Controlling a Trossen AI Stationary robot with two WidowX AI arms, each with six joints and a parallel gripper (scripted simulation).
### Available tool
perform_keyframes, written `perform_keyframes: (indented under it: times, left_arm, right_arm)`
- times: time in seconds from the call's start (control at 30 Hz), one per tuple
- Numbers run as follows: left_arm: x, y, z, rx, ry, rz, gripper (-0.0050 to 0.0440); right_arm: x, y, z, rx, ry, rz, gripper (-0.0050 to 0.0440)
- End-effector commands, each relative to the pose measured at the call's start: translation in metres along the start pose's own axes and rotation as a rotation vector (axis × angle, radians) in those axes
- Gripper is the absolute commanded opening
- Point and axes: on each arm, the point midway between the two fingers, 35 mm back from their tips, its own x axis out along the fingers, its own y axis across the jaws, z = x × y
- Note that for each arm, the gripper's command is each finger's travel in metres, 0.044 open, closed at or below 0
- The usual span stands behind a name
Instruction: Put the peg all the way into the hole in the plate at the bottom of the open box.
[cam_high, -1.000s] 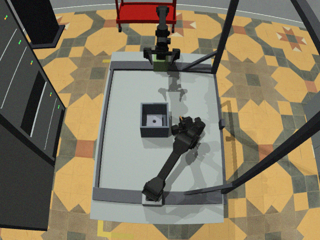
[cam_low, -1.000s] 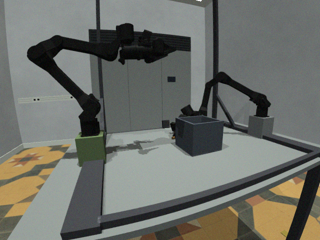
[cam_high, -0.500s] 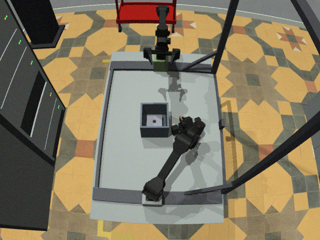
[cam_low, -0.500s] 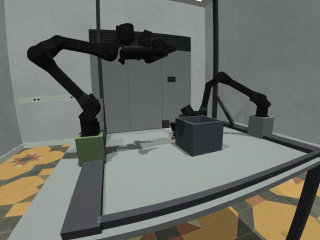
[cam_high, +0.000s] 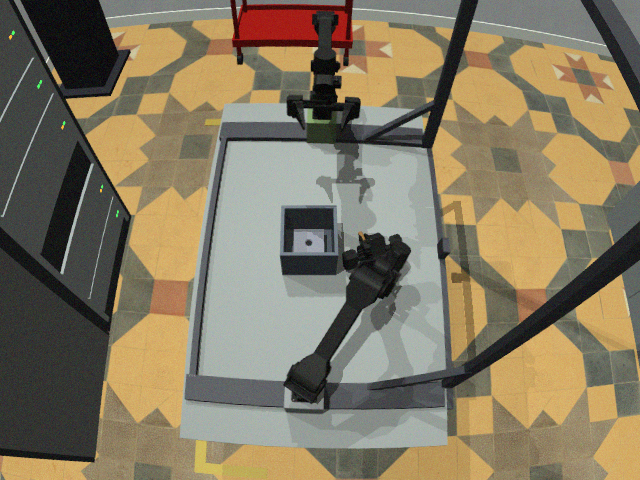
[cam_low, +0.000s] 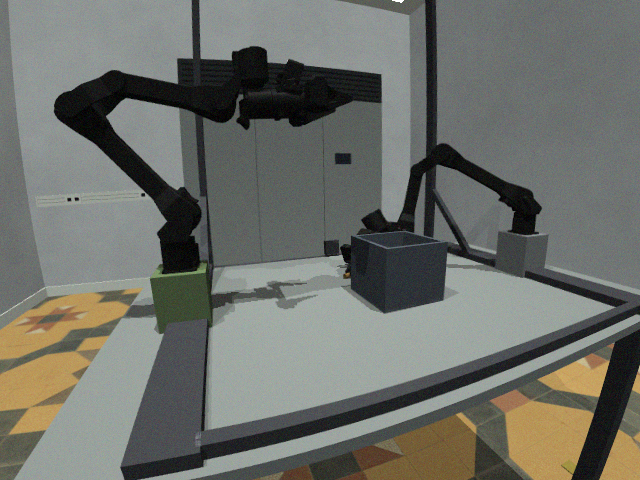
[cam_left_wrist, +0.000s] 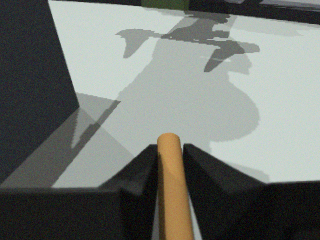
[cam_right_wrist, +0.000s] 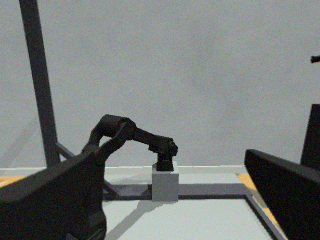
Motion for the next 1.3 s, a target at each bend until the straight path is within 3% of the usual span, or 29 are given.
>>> perform_keyframes:
  times: [0.0, 1.17, 1.27]
  left_arm:
    - [-0.0001, -0.0067, 0.0129, -0.018, -0.018, -0.012, 0.0065]
    - [-0.0001, -0.0067, 0.0129, -0.018, -0.018, -0.012, 0.0064]
    - [-0.0042, -0.0061, 0.0225, -0.031, -0.019, -0.016, 0.0064]
  right_arm:
    - [-0.0006, -0.0005, 0.0031, -0.004, -0.007, 0.0, 0.044]
    - [-0.0006, -0.0005, 0.0031, -0.004, -0.007, 0.0, 0.044]
    - [-0.0006, -0.0005, 0.0031, -0.004, -0.007, 0.0, 0.044]
